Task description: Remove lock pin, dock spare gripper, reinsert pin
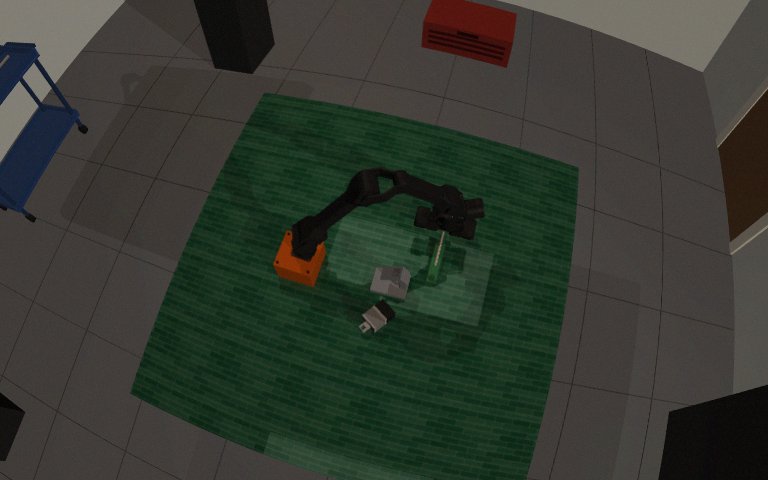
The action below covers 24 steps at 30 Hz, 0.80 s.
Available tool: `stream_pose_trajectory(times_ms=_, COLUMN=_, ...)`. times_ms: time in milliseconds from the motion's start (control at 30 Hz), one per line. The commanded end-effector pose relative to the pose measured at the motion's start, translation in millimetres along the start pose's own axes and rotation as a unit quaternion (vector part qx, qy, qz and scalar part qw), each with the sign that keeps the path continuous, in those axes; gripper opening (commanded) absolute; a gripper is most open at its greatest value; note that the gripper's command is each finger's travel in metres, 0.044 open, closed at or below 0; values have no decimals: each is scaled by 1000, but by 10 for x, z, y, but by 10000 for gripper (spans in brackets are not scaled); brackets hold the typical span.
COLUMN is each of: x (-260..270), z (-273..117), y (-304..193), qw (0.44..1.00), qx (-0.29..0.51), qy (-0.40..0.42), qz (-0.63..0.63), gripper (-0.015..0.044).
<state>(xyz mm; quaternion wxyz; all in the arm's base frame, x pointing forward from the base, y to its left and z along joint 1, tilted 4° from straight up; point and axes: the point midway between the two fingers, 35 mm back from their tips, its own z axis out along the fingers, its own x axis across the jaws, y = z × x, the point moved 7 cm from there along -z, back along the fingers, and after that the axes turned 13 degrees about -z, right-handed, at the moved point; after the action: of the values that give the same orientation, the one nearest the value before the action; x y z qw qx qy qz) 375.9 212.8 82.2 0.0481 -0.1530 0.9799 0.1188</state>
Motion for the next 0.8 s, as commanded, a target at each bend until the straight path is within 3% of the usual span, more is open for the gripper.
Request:
stream_pose_trajectory(times_ms=0, x=-1, z=-1, y=0, qw=1000, qx=0, qy=0, qz=0, gripper=200)
stream_pose_trajectory(times_ms=767, x=32, z=-557, y=104, qw=1000, qx=5, qy=26, qz=5, gripper=200)
